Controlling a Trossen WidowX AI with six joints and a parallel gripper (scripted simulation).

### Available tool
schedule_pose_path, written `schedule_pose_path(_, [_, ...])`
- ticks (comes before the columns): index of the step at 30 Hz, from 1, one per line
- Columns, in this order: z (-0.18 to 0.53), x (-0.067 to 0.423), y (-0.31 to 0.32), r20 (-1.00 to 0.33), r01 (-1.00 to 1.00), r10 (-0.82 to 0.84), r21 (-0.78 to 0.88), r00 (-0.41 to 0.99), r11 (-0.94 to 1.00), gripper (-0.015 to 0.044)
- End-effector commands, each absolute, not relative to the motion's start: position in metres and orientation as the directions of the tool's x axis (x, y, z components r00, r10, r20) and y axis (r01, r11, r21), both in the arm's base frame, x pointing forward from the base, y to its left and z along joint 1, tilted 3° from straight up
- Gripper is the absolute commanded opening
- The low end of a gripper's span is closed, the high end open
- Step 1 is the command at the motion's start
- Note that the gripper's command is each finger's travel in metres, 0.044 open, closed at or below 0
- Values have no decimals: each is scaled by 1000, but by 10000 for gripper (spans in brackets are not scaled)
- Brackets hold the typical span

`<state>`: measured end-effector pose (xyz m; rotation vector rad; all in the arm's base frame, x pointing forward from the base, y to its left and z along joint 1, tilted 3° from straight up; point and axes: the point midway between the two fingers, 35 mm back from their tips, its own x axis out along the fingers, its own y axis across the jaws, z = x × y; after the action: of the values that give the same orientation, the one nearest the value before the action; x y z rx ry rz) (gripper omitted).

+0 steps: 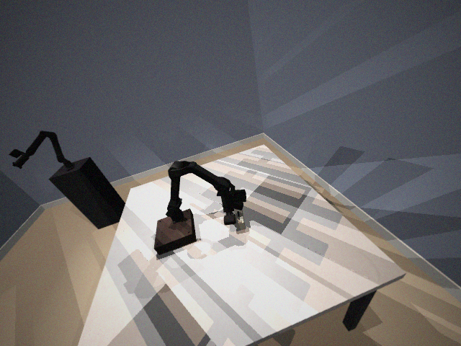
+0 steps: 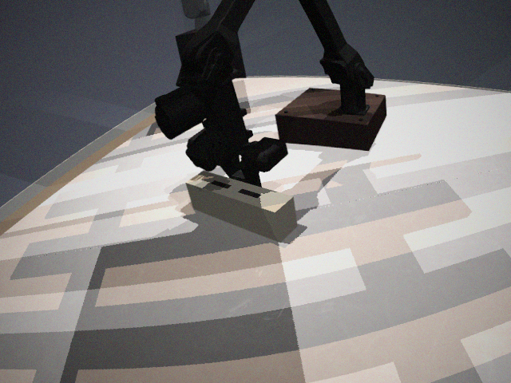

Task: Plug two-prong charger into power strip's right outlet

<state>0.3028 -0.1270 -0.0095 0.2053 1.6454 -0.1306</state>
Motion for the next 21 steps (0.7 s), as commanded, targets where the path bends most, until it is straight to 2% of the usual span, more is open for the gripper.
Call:
schedule_pose_path(1, [-9, 314, -130, -998, 214, 47, 36, -50, 976, 0])
schedule_pose_path(21, [-10, 321, -132, -998, 214, 47, 36, -49, 976, 0])
